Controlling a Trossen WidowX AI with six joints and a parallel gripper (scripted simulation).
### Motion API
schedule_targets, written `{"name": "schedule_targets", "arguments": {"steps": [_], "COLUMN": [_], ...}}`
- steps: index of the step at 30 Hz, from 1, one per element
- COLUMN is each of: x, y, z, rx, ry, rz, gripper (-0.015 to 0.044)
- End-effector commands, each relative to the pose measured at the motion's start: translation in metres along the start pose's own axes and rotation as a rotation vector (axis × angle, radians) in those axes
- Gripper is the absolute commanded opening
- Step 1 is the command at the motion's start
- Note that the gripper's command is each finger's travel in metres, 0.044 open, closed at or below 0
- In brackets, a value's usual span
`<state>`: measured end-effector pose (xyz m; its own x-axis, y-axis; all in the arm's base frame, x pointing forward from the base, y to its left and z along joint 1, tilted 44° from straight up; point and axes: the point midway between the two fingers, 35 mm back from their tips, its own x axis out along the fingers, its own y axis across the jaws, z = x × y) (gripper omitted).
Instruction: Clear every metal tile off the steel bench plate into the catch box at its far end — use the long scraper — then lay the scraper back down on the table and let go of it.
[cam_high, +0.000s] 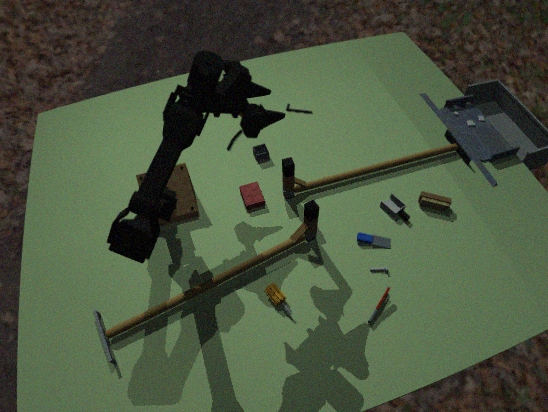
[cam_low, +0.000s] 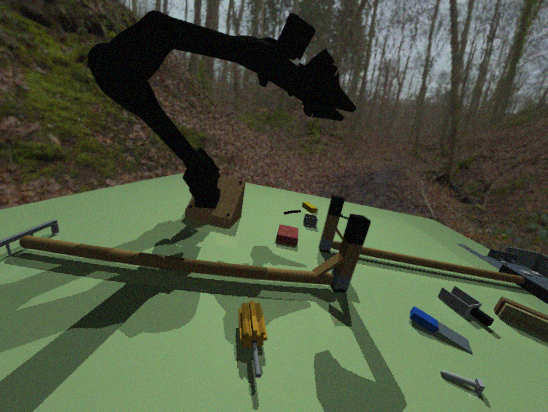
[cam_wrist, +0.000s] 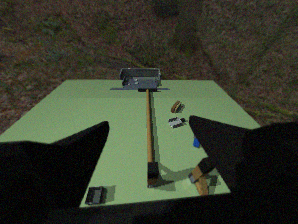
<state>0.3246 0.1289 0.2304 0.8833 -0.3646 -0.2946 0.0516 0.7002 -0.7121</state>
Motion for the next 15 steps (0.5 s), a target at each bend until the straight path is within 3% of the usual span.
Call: {"name": "schedule_targets", "arguments": {"steps": [1,15], "x": [0.015,0.056], "y": [0.001,-0.002], "z": [-0.018,-0.083], "rx": [-0.001,0.012], "ry": [0.06,0.269], "rz": [-0.001,-0.01], "gripper": [0.044,0.044]}}
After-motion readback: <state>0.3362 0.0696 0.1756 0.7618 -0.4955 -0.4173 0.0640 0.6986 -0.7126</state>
